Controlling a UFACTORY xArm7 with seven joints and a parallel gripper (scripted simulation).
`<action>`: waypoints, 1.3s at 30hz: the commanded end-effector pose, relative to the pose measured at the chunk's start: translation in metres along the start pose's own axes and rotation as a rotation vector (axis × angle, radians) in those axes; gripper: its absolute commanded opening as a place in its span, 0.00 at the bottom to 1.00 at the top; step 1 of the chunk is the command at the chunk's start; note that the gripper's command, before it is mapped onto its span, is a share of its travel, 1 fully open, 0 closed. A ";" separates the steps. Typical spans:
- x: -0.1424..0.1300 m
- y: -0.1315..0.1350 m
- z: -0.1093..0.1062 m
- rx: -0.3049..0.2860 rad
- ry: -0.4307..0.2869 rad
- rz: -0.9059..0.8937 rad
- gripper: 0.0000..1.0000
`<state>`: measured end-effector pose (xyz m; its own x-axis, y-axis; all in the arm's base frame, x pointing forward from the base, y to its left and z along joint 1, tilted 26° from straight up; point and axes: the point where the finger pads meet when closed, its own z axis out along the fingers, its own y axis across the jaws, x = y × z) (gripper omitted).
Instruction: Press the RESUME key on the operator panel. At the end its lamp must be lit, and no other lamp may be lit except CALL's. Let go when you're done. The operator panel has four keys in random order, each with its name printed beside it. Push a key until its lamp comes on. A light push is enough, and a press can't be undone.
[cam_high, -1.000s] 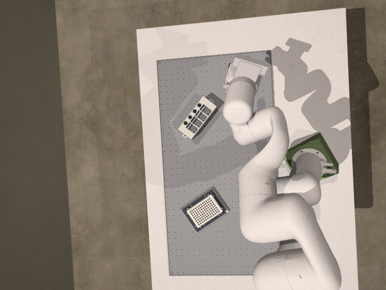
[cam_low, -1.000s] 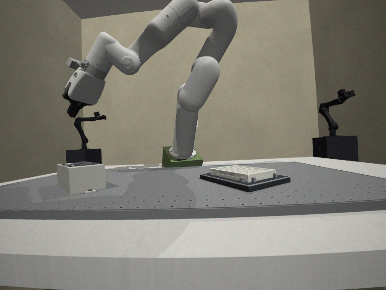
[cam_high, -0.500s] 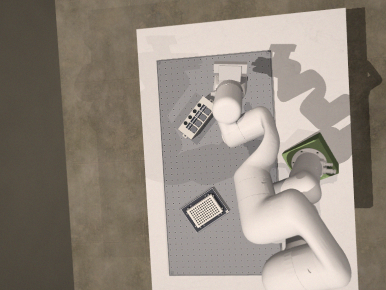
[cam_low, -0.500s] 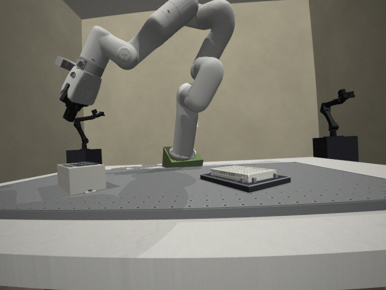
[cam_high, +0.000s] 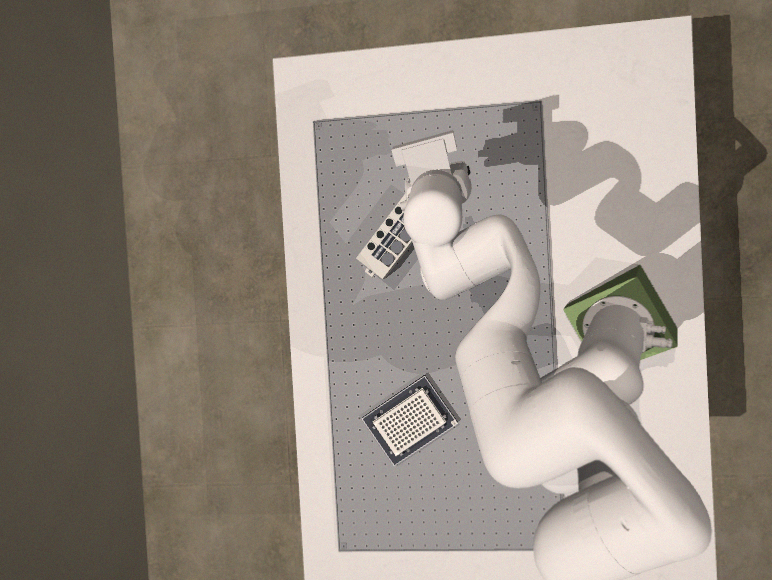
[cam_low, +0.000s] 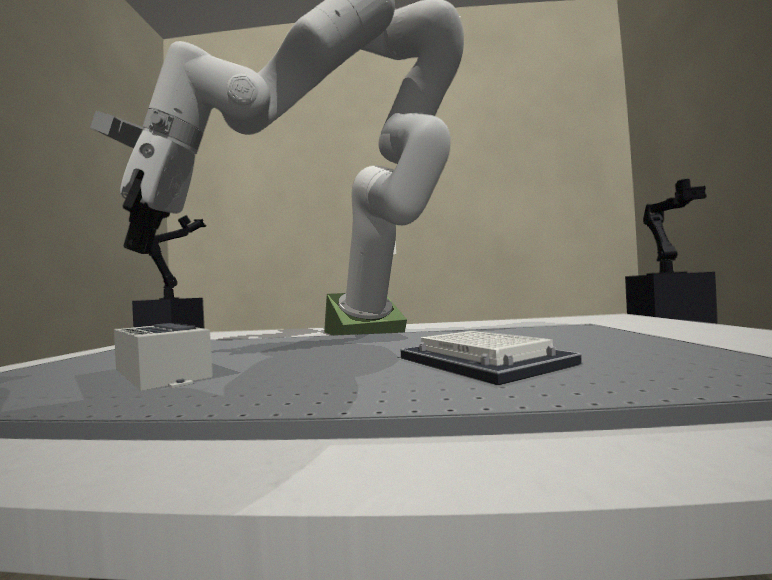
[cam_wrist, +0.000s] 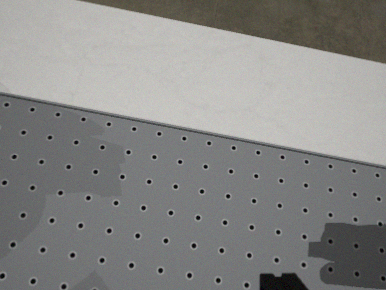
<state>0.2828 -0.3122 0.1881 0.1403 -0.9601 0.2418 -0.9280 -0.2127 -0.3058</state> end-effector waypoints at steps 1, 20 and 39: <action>-0.009 -0.015 0.000 0.034 -0.052 -0.094 0.00; -0.055 -0.066 0.001 0.146 -0.209 -0.400 0.00; -0.096 -0.103 -0.004 0.259 -0.328 -0.650 0.00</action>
<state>0.3626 -0.1973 0.1988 0.7593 -0.6280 0.1706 -0.5254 -0.7463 -0.4086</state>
